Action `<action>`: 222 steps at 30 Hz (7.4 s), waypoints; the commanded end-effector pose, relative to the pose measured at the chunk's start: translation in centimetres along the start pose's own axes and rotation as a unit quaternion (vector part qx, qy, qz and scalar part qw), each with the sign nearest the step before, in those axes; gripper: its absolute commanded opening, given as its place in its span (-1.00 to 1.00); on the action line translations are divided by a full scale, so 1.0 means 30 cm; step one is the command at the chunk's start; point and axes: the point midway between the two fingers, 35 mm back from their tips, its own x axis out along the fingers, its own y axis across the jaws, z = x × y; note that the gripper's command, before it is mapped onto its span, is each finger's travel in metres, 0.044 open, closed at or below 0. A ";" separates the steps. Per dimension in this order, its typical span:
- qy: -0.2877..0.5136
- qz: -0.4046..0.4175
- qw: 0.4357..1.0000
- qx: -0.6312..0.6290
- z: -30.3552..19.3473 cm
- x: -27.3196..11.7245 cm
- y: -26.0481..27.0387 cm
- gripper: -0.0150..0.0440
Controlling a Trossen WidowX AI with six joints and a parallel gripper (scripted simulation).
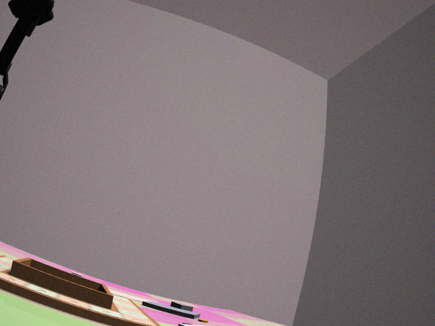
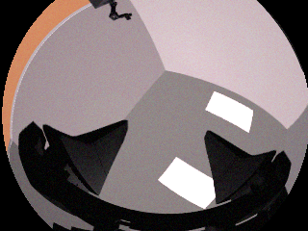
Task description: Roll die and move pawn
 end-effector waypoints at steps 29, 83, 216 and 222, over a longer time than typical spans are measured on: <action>0.379 -0.341 0.854 0.106 -0.709 -0.729 -0.476 0.44; 0.903 -0.103 -0.097 0.405 -0.179 -1.972 1.408 0.44; 0.885 0.155 -0.342 0.277 0.339 -2.265 0.856 -0.49; 0.885 0.155 -0.342 0.275 0.376 -2.303 0.787 -0.49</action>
